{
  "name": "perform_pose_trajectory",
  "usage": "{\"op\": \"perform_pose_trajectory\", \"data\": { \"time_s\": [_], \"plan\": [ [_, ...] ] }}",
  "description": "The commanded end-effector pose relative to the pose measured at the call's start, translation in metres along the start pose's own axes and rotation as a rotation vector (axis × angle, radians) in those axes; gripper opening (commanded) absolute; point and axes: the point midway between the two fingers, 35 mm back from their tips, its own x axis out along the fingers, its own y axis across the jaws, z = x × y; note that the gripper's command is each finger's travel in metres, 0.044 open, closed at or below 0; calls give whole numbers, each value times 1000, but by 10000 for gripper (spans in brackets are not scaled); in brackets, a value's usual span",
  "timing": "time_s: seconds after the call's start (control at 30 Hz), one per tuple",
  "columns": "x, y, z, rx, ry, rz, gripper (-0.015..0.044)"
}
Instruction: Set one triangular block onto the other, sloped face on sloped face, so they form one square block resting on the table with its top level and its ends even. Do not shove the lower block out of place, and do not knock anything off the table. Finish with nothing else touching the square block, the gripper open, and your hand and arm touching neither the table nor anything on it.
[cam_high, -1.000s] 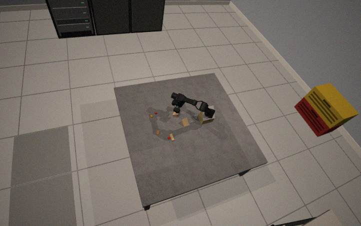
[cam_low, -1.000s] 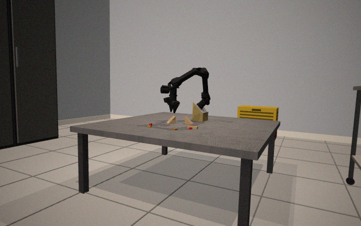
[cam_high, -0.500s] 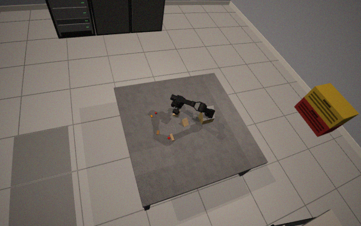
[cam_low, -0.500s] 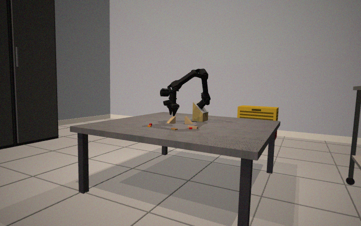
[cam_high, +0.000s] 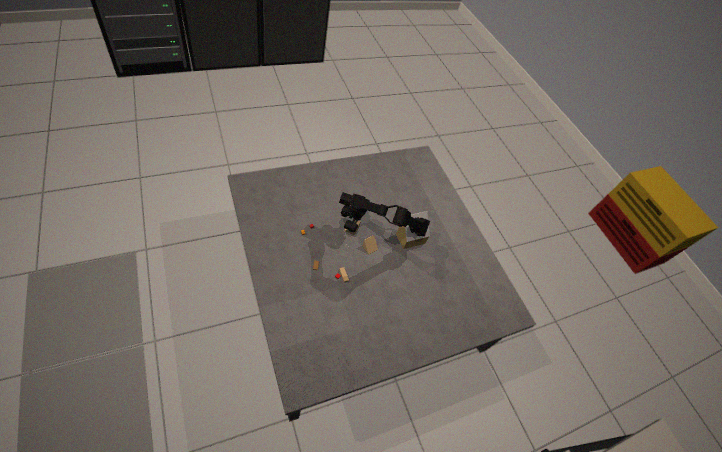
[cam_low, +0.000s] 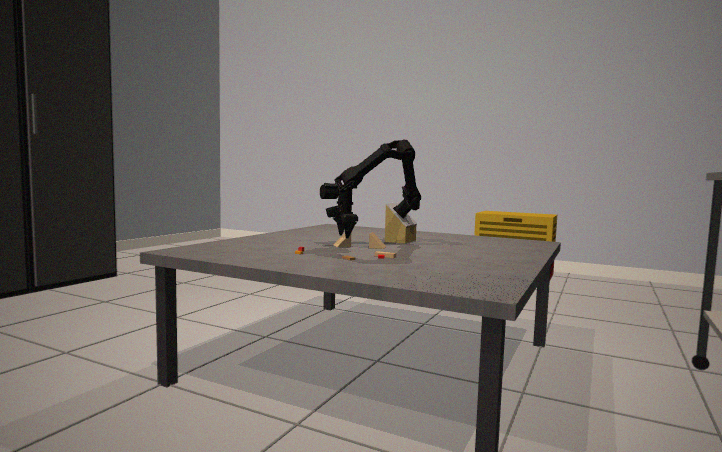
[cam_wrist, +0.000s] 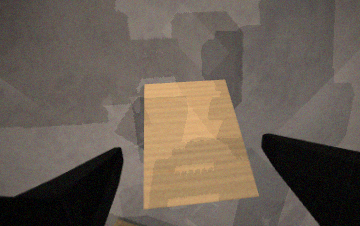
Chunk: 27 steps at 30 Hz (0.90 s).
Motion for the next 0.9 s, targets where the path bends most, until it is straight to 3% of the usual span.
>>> {"op": "perform_pose_trajectory", "data": {
  "time_s": [0.0,0.57,0.73,0.87],
  "plan": [
    [8,0,-3,9,8,4,440],
    [33,0,-4,9,11,6,440],
    [33,0,-4,9,11,6,309],
    [33,0,-4,9,11,6,282]
  ]
}}
